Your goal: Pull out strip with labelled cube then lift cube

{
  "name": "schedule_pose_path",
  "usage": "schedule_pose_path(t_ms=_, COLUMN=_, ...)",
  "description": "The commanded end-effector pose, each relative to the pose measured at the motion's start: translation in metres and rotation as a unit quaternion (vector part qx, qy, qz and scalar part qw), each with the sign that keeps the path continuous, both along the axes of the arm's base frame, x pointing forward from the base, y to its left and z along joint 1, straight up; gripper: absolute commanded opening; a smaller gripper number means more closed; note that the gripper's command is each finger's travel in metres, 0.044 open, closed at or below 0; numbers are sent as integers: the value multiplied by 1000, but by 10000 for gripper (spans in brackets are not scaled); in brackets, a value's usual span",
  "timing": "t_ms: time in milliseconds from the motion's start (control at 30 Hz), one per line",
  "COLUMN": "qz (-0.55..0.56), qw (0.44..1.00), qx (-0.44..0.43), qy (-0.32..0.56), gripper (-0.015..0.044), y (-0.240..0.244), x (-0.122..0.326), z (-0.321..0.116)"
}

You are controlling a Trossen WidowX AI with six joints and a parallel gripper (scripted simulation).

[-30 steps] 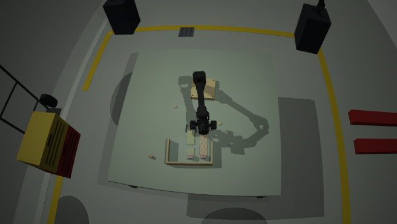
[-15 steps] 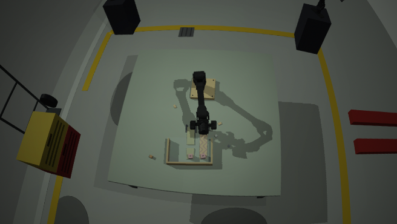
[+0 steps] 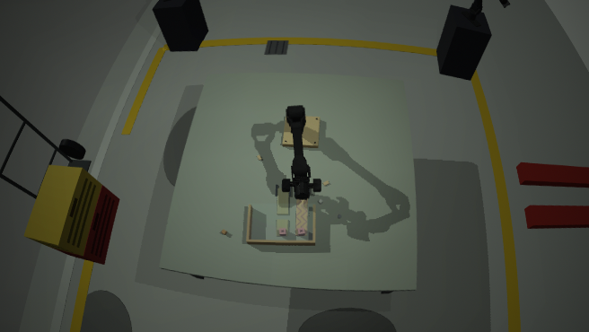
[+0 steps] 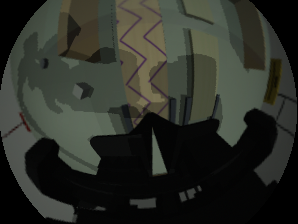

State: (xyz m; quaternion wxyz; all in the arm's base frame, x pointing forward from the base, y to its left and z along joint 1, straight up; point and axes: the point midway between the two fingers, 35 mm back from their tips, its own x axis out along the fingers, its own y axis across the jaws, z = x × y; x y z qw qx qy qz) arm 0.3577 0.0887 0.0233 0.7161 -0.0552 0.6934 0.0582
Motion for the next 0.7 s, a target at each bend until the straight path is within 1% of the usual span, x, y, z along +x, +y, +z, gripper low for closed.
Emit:
schedule_pose_path(t_ms=0, qz=-3, qw=1000, qx=2, qy=-1, gripper=0, y=1, x=0, z=-2)
schedule_pose_path(t_ms=233, qz=-3, qw=1000, qx=2, qy=-1, gripper=0, y=0, x=-1, z=-2)
schedule_pose_path(t_ms=667, qz=-3, qw=1000, qx=2, qy=0, gripper=0, y=-4, x=-21, z=-4)
